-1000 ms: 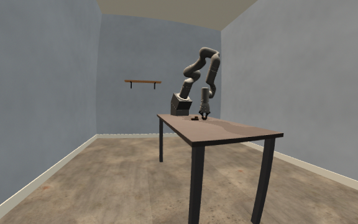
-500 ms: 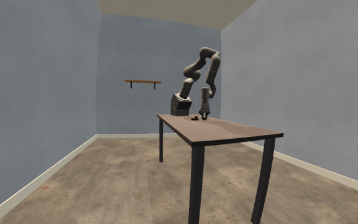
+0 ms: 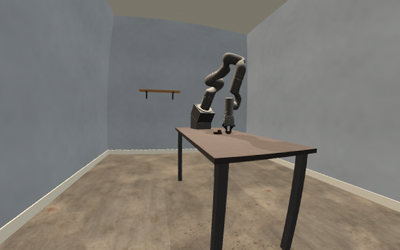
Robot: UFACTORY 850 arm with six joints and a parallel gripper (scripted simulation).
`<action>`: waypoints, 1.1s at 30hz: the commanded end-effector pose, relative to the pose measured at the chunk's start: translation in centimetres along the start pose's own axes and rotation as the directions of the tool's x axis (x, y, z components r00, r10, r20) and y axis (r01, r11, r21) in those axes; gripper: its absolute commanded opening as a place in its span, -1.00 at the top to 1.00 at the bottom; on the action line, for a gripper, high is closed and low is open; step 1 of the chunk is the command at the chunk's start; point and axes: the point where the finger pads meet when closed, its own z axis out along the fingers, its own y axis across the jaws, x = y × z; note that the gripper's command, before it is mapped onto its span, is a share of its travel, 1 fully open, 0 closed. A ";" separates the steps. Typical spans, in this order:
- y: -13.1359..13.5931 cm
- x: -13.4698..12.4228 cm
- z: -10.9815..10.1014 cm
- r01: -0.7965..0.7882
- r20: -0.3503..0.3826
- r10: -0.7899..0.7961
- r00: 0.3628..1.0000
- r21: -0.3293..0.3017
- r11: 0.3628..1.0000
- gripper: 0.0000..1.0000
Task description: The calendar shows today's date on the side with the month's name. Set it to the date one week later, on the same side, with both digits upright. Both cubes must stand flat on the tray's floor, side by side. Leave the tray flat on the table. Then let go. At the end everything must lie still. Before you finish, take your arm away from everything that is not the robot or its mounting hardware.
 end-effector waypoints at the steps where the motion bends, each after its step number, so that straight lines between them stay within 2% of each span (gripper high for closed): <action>1: 0.0 0.0 0.0 0.000 0.001 0.000 1.000 0.000 1.000 0.47; 24: 0.0 0.0 0.0 0.000 0.001 0.000 1.000 0.000 1.000 0.47; 25: 0.0 0.0 0.0 0.000 0.001 0.000 1.000 0.000 1.000 0.38; 27: 0.0 0.0 0.0 0.000 0.001 0.000 1.000 0.000 1.000 0.38; 28: 0.0 0.0 0.0 0.000 0.001 0.000 1.000 0.000 1.000 0.30; 30: 0.0 0.0 0.0 0.000 0.001 0.000 1.000 0.000 1.000 0.30; 31: 0.0 0.0 0.0 0.000 0.001 0.000 1.000 0.000 1.000 0.22; 33: 0.0 0.0 0.0 0.000 0.001 0.000 1.000 0.000 1.000 0.22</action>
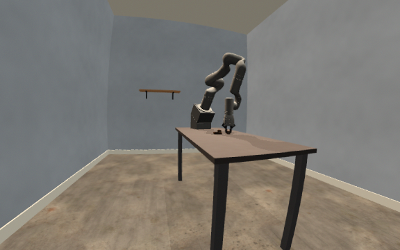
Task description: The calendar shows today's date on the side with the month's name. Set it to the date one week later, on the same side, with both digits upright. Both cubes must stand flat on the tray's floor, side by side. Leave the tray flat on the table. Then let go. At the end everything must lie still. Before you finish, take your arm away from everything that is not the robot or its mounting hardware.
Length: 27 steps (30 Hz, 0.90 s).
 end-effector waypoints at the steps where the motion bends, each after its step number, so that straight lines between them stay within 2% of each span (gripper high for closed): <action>1: 0.0 0.0 0.0 0.000 0.001 0.000 1.000 0.000 1.000 0.22; 2: 0.0 0.0 0.0 0.000 0.001 0.000 1.000 0.000 1.000 0.22; 3: 0.0 0.0 0.0 0.000 0.001 0.000 1.000 0.000 1.000 0.14; 5: 0.0 0.0 0.0 0.000 0.001 0.000 1.000 0.000 1.000 0.14; 6: 0.0 0.0 0.0 0.000 0.001 0.000 1.000 0.000 1.000 0.05; 19: 0.0 0.0 -0.1 0.000 0.001 0.000 1.000 0.000 1.000 0.05; 23: 0.0 0.0 -0.8 0.000 0.001 0.000 1.000 0.000 1.000 0.05; 27: 0.0 0.0 -2.5 0.000 0.001 0.000 1.000 0.000 1.000 0.05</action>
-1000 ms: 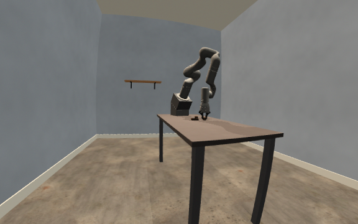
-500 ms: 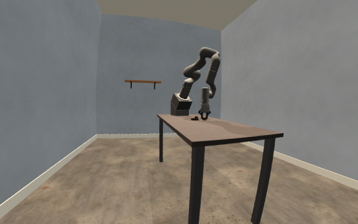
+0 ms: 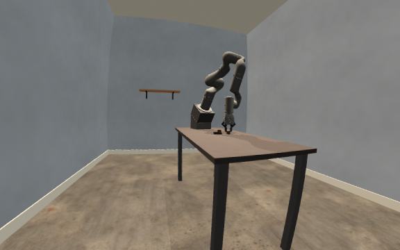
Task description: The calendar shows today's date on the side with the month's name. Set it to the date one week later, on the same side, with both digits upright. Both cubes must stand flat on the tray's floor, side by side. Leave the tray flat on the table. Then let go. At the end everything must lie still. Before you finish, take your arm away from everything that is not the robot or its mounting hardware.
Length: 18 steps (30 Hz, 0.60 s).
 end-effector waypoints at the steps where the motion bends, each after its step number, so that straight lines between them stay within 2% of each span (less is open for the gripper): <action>1: 0.0 -0.1 -1.9 0.000 0.001 0.000 1.000 0.000 1.000 0.05; 6: 0.0 0.0 -4.7 0.000 0.001 0.000 1.000 0.000 1.000 0.05; 8: 0.0 0.0 -4.7 0.000 0.001 0.000 1.000 0.000 1.000 0.05; 13: 0.0 0.0 -6.9 0.000 0.001 0.000 1.000 0.000 1.000 0.05; 18: 0.0 0.0 -7.9 0.000 0.001 0.000 1.000 0.000 1.000 0.05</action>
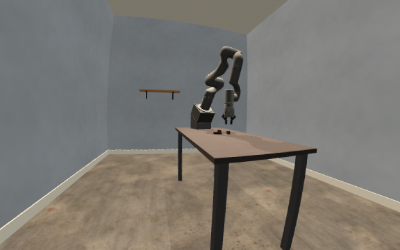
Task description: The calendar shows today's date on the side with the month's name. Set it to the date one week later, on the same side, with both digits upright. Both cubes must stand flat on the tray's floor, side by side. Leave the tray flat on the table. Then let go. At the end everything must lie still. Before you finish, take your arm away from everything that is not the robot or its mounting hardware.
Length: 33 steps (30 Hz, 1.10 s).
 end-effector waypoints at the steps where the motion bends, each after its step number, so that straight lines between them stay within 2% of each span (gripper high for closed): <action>1: 0.0 0.0 -0.8 0.000 0.000 0.000 1.000 -0.001 1.000 0.05; 3: 0.0 0.0 -0.9 0.000 0.000 0.000 1.000 -0.001 1.000 0.05; 4: 0.0 0.0 -0.9 0.000 0.000 0.000 1.000 -0.001 1.000 -1.00; 27: 0.0 0.0 -0.9 -0.002 0.000 0.002 1.000 -0.001 1.000 -1.00; 33: -0.7 -0.1 -0.8 -0.111 0.001 0.111 0.994 0.000 0.994 -1.00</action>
